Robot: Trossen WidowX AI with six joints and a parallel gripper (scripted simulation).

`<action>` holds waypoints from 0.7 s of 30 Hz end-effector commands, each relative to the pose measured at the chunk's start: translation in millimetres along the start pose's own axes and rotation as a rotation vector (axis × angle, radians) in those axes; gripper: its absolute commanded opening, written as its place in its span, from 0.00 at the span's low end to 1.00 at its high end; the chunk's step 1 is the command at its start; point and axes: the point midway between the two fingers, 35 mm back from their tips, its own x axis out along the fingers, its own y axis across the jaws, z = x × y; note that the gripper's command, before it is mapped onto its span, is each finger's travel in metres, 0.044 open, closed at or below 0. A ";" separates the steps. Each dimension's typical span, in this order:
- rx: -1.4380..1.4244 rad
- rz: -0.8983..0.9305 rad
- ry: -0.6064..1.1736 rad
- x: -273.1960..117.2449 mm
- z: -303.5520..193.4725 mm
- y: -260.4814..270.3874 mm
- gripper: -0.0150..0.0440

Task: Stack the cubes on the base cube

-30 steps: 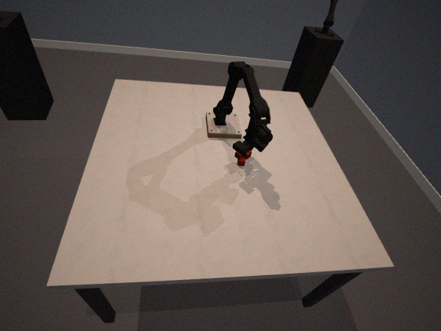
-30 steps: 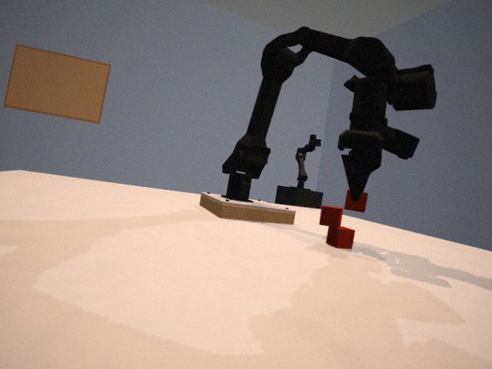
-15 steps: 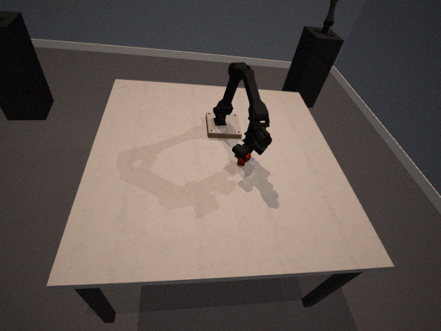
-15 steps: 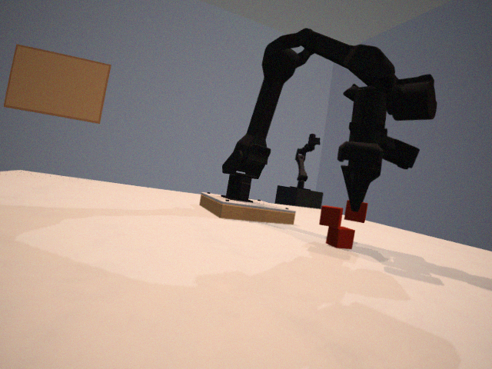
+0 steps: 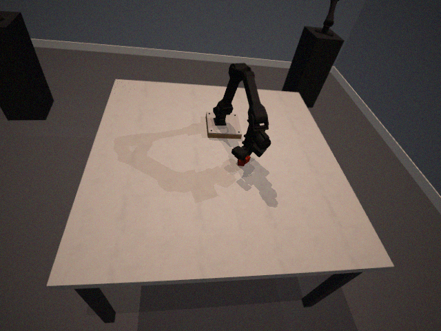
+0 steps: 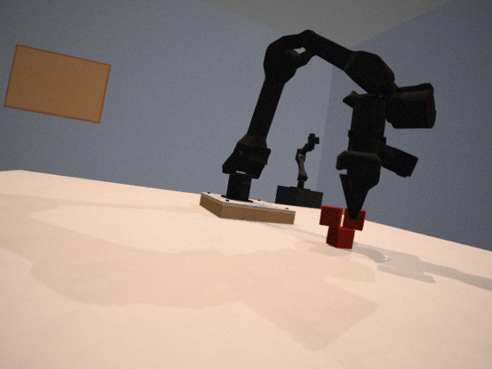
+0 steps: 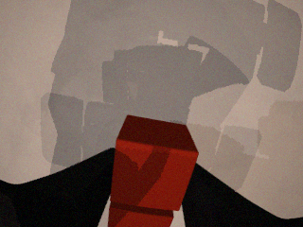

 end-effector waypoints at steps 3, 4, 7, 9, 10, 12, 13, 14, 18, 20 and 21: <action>0.004 -0.001 0.001 1.5 0.0 0.0 0.43; 0.004 -0.001 0.001 1.5 0.0 0.0 0.43; 0.004 -0.001 0.001 1.5 0.0 0.0 0.43; 0.004 -0.001 0.001 1.5 0.0 0.0 0.43; 0.004 -0.001 0.001 1.5 0.0 0.0 0.43; 0.004 -0.001 0.001 1.5 0.0 0.0 0.43; 0.004 -0.001 0.001 1.5 0.0 0.0 0.43; 0.004 -0.001 0.001 1.5 0.0 0.0 0.48; 0.004 -0.001 0.001 1.5 0.0 0.0 0.60; 0.004 -0.001 0.001 1.5 0.0 0.0 0.60; 0.004 -0.001 0.001 1.5 0.0 0.0 0.60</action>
